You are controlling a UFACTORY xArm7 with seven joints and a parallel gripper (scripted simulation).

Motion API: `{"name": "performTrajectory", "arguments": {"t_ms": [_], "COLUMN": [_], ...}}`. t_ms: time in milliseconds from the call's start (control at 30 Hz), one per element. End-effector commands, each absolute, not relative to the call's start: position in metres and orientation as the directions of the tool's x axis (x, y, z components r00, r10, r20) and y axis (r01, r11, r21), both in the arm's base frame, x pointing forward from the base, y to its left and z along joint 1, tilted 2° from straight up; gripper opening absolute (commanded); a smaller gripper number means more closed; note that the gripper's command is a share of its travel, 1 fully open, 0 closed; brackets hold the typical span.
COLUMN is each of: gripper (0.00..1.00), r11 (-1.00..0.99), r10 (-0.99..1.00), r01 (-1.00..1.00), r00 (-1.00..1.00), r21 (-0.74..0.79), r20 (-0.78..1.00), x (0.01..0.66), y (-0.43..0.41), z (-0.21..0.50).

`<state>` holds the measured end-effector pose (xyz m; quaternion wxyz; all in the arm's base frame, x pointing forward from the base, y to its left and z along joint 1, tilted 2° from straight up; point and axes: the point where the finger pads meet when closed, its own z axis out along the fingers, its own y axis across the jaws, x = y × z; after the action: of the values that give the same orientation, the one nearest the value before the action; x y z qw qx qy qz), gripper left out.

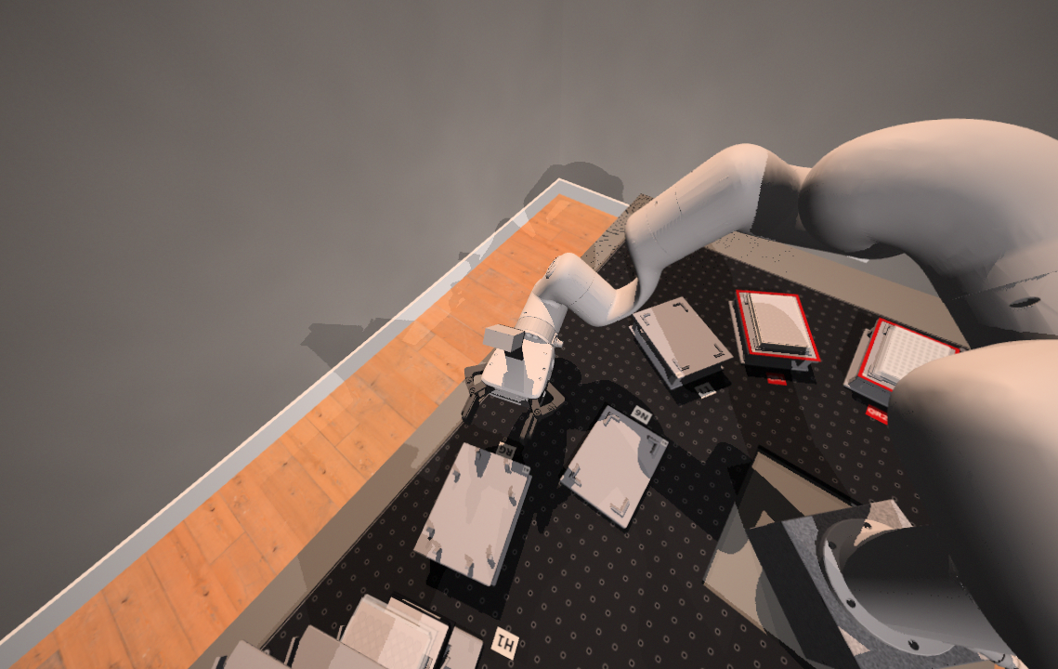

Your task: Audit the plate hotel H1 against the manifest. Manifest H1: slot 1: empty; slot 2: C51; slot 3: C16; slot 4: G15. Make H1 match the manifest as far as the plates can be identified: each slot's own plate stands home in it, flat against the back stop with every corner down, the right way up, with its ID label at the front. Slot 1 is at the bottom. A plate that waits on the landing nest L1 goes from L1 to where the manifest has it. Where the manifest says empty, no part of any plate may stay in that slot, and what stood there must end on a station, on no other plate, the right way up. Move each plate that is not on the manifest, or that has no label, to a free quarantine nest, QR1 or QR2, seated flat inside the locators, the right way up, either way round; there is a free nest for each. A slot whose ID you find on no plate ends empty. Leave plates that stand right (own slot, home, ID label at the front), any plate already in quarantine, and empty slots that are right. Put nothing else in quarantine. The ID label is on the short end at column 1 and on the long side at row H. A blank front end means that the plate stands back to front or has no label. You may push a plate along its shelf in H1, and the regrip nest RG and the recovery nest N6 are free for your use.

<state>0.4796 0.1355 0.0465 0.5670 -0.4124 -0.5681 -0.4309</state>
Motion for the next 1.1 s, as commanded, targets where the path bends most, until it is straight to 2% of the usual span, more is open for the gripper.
{"name": "performTrajectory", "arguments": {"t_ms": [0, 1067], "gripper": [1.00, 1.00], "r11": [0.289, 0.289], "r10": [-0.020, -0.021], "r01": [0.957, 0.957], "r00": [-0.022, -0.022], "r21": [0.027, 0.027], "r20": [1.000, 1.000], "x": [0.482, 0.467], "y": [0.136, 0.184], "z": [0.042, 0.043]}}
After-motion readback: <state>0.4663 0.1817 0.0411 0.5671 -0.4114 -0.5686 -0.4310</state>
